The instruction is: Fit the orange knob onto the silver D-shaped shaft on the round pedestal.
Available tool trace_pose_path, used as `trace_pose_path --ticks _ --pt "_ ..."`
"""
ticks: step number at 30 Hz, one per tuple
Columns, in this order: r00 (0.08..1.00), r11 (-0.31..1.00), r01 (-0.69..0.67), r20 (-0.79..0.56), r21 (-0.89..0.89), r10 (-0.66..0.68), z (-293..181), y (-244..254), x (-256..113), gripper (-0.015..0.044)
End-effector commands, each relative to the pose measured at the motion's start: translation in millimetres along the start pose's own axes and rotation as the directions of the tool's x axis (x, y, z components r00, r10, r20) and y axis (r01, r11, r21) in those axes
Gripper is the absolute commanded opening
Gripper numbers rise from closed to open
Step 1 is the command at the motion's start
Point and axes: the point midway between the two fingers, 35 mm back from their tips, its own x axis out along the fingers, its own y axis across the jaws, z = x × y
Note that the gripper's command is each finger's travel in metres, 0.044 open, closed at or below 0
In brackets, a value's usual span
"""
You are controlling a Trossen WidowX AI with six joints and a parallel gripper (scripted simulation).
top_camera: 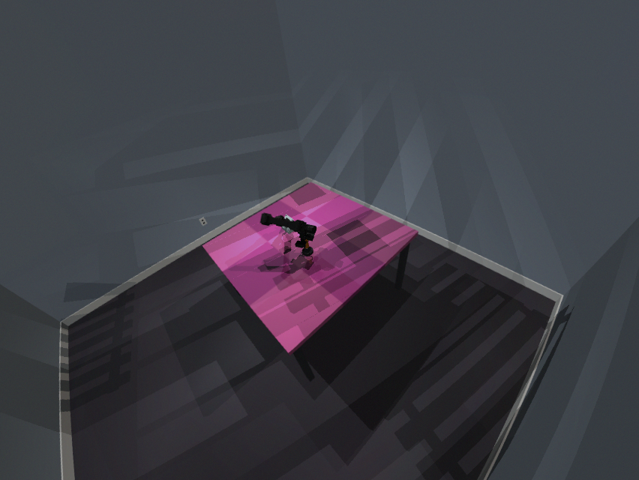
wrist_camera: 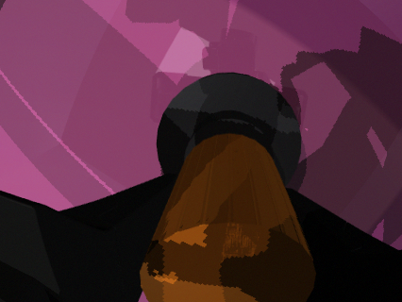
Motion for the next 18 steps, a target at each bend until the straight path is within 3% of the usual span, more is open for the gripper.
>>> trace_pose_path --ticks 1,11,18 --pt "1.0 1.0 0.003 0.001 -0.003 -0.003 0.7 -0.5 0.6 0.0" --pt "1.0 1.0 0.003 0.001 -0.012 -0.003 2.5 0.1 -4.4 0.0" --pt "1.0 0.978 0.003 0.001 -0.208 -0.003 3.8 -0.9 -5.2 0.0"
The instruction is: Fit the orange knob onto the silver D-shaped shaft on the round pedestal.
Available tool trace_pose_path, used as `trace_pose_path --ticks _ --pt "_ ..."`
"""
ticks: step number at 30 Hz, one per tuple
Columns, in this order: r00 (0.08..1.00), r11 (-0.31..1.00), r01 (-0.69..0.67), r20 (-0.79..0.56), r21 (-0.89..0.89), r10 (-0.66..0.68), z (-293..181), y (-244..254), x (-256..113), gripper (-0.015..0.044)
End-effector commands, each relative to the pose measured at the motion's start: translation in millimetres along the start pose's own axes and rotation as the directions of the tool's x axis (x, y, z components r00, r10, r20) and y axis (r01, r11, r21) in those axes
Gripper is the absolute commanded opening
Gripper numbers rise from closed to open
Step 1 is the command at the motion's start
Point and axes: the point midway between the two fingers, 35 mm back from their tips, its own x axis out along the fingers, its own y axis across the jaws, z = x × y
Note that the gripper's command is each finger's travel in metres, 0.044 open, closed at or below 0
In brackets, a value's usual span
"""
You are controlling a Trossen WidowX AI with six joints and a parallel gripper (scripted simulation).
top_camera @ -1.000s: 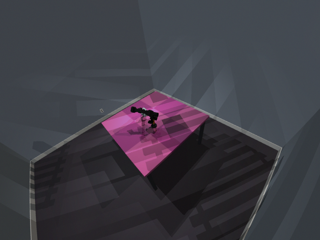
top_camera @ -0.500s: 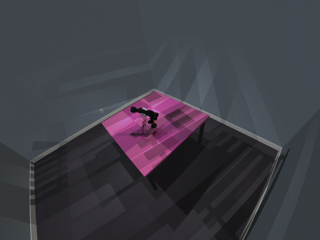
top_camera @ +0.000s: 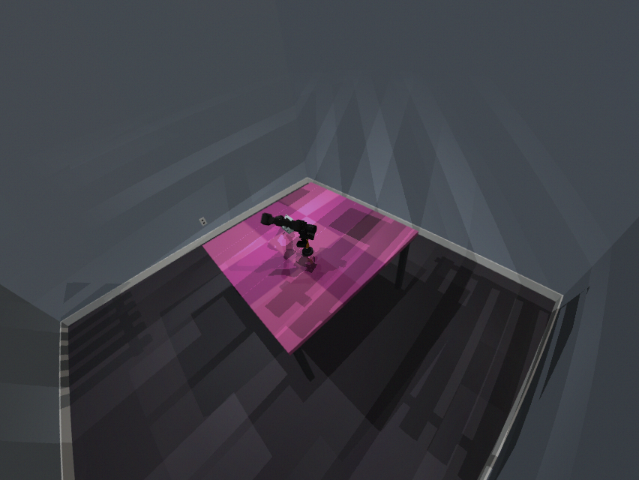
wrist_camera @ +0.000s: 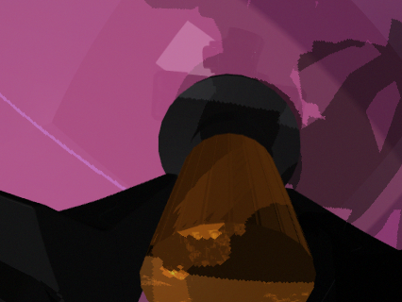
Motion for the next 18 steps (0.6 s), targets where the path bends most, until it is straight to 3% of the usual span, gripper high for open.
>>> trace_pose_path --ticks 1,18 --pt "1.0 0.996 0.003 0.006 -0.085 -0.002 2.0 -1.6 -2.0 0.0" --pt "1.0 0.996 0.003 0.005 -0.085 -0.003 -1.7 0.0 1.9 0.0"
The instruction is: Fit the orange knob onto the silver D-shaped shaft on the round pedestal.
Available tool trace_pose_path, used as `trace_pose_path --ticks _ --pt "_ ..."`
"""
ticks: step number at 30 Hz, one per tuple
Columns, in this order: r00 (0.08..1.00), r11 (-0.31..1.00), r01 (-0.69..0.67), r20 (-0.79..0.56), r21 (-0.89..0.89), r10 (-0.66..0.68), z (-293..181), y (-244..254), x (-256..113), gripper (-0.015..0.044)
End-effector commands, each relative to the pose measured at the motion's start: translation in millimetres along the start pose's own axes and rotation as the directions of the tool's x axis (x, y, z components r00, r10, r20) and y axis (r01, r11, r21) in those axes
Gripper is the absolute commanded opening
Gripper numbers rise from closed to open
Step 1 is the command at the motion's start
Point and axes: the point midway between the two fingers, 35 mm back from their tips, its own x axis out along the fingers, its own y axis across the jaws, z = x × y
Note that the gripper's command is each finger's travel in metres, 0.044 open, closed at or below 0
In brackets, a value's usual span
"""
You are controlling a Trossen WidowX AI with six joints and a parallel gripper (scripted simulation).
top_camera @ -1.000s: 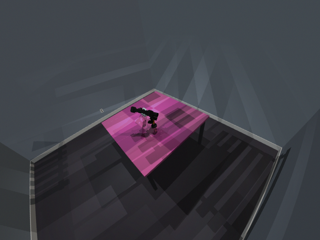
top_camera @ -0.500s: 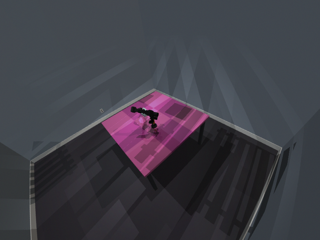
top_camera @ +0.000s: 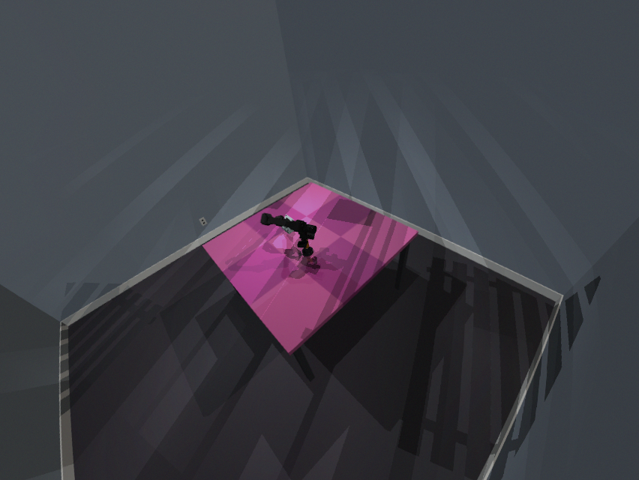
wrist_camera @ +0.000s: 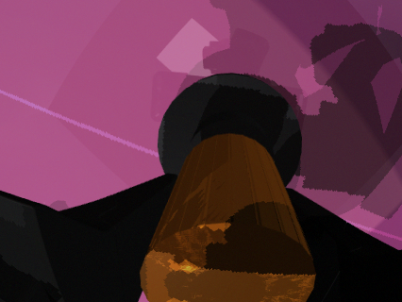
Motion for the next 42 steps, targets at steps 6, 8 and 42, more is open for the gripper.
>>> trace_pose_path --ticks 6,8,42 --pt "1.0 1.0 0.004 0.003 -0.004 -0.004 -0.3 -0.4 0.9 0.0" --pt "1.0 1.0 0.004 0.003 -0.004 -0.004 -0.3 -0.4 0.9 0.0" --pt "1.0 0.977 0.004 0.003 -0.212 -0.004 -1.0 -1.0 -1.4 0.0"
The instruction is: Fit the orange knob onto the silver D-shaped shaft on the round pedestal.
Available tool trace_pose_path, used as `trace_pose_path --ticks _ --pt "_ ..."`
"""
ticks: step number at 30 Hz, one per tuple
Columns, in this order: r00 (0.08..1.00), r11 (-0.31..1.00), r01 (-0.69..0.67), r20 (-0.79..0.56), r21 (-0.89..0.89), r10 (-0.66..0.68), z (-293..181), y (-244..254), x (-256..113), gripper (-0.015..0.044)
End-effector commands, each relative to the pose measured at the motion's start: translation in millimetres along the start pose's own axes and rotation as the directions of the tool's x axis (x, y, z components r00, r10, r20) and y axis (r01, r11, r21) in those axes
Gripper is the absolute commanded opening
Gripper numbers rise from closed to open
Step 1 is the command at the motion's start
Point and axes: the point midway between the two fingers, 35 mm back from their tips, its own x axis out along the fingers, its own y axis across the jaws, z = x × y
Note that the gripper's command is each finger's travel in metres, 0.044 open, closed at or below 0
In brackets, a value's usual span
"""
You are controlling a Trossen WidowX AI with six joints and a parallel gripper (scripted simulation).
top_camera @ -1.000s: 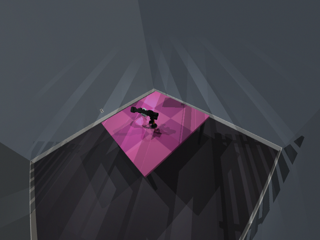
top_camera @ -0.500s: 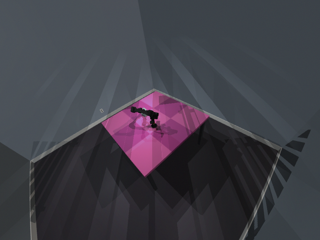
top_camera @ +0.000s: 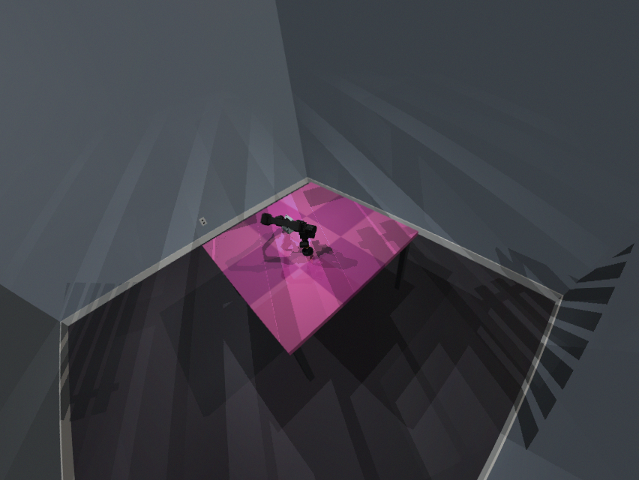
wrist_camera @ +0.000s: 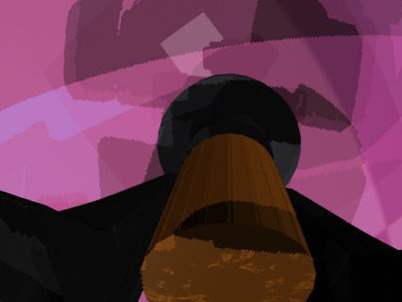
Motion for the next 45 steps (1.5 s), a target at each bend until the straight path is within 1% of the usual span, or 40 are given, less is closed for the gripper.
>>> trace_pose_path --ticks 1,13,19,22,26,45 --pt "1.0 1.0 0.004 0.002 -0.003 -0.004 -1.5 -0.4 0.2 0.0" --pt "1.0 1.0 0.004 0.002 -0.003 -0.004 -0.5 -0.8 1.8 0.0" --pt "1.0 1.0 0.004 0.002 -0.003 -0.004 1.1 -0.4 -3.1 0.0" --pt "1.0 0.998 0.004 0.002 -0.056 -0.004 1.3 -0.6 -3.4 0.0" --pt "1.0 0.98 0.004 0.002 -0.2 -0.004 2.2 -1.7 -3.8 0.0" --pt "1.0 0.978 0.004 0.002 -0.211 -0.004 -0.8 0.1 0.2 0.0"
